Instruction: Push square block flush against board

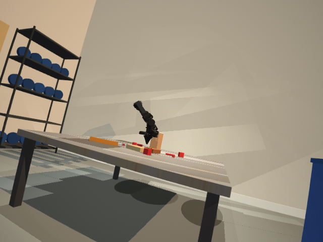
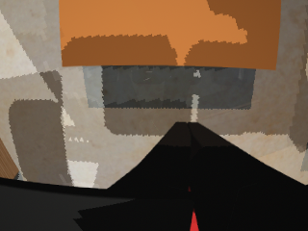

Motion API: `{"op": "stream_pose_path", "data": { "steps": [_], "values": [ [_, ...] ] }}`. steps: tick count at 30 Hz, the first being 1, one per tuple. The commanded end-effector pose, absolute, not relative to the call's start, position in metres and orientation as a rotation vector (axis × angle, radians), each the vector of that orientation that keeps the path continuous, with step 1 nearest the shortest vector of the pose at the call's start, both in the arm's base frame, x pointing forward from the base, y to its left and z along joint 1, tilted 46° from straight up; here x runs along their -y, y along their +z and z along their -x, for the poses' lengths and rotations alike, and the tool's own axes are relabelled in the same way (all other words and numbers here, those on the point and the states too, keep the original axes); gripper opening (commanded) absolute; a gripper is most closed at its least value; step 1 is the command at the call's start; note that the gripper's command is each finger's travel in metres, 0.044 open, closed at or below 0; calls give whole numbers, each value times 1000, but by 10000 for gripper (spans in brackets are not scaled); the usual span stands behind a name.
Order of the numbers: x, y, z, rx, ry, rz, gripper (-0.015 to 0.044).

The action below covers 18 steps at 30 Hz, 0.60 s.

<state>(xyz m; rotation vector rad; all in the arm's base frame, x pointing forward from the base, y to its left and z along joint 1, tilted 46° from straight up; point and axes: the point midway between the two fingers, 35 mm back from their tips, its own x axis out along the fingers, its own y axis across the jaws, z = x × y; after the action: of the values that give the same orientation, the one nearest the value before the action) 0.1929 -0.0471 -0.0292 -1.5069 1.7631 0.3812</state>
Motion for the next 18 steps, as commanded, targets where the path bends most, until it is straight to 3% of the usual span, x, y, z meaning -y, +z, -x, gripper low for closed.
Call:
{"op": "stream_pose_path", "data": {
  "steps": [1,18],
  "values": [
    [73,-50,-188,-1782,379,1510,0],
    [77,-67,-190,-1783,377,1513,0]
  ]
}}
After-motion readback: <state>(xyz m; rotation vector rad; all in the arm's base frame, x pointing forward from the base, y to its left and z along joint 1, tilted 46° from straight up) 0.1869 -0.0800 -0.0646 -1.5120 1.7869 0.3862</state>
